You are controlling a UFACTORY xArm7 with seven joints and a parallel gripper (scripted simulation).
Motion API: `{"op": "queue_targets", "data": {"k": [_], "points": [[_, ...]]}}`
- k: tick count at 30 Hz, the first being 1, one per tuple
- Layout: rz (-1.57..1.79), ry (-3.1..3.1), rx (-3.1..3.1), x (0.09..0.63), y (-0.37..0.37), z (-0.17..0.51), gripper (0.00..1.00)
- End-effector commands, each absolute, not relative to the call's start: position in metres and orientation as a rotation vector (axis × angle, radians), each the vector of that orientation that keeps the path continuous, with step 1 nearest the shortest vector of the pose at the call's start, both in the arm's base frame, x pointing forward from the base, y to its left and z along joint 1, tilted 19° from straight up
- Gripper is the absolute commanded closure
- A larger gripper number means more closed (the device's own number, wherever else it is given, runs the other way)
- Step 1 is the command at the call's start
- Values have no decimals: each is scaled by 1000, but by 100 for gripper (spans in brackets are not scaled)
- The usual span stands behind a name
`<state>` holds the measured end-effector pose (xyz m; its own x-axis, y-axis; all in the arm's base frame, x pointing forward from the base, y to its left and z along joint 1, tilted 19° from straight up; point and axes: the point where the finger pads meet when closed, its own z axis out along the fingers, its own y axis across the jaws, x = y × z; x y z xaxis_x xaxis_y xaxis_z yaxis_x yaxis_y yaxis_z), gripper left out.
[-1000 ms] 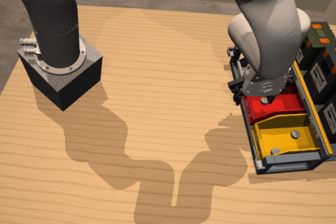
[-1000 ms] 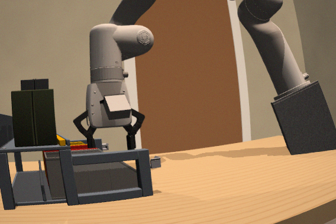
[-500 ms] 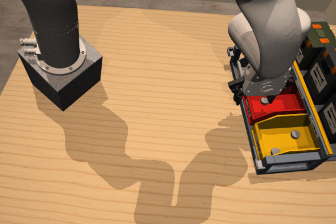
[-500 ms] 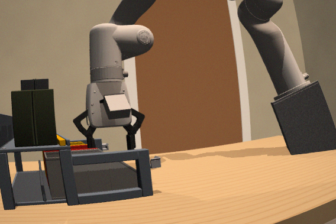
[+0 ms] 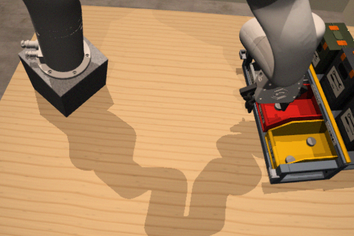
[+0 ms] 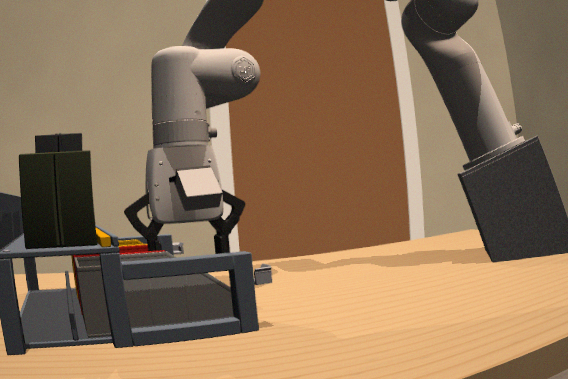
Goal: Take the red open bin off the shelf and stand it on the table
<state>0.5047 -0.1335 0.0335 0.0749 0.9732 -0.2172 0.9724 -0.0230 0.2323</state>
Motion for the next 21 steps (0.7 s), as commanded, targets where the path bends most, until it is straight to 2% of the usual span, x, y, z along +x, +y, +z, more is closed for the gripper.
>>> {"op": "queue_targets", "data": {"k": [1, 21], "points": [[7, 1940, 2039, 507, -134, 33, 0], [7, 1941, 2039, 509, -137, 21, 0]]}}
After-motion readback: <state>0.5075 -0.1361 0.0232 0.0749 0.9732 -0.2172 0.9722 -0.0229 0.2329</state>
